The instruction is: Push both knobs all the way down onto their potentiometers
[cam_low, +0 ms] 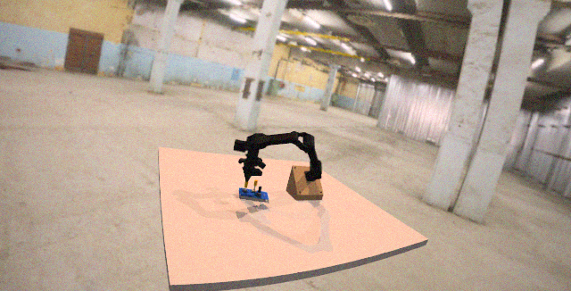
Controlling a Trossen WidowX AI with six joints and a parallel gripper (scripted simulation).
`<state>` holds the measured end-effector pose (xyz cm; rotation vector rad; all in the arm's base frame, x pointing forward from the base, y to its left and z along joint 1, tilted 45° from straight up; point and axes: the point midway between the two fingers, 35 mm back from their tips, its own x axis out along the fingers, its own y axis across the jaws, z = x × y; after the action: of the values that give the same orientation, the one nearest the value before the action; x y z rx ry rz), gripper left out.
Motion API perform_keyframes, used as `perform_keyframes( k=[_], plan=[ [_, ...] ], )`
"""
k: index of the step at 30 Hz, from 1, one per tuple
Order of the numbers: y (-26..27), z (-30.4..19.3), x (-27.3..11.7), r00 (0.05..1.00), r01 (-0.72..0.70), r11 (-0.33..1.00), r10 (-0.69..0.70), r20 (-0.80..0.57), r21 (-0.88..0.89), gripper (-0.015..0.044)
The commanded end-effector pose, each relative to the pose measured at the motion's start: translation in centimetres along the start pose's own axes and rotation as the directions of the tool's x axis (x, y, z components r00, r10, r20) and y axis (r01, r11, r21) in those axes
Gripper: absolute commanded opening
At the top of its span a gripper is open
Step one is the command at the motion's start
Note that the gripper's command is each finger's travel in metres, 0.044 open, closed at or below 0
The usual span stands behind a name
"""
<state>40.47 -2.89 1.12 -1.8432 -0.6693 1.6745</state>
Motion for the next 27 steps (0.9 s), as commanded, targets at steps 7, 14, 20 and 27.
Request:
perform_keyframes(
  k=[7,14,20,27],
  plan=[
    [-0.17,-0.12,0.6,1.0,0.004,1.0,-0.004,0.0,-0.005,0.0],
    [-0.17,-0.12,0.88,1.0,0.004,1.0,-0.004,0.0,-0.005,0.0],
    [-0.17,-0.12,1.03,1.0,0.004,1.0,-0.004,0.0,-0.005,0.0],
    [-0.18,-0.12,1.15,1.0,0.004,1.0,-0.004,0.0,-0.005,0.0]
  ],
)
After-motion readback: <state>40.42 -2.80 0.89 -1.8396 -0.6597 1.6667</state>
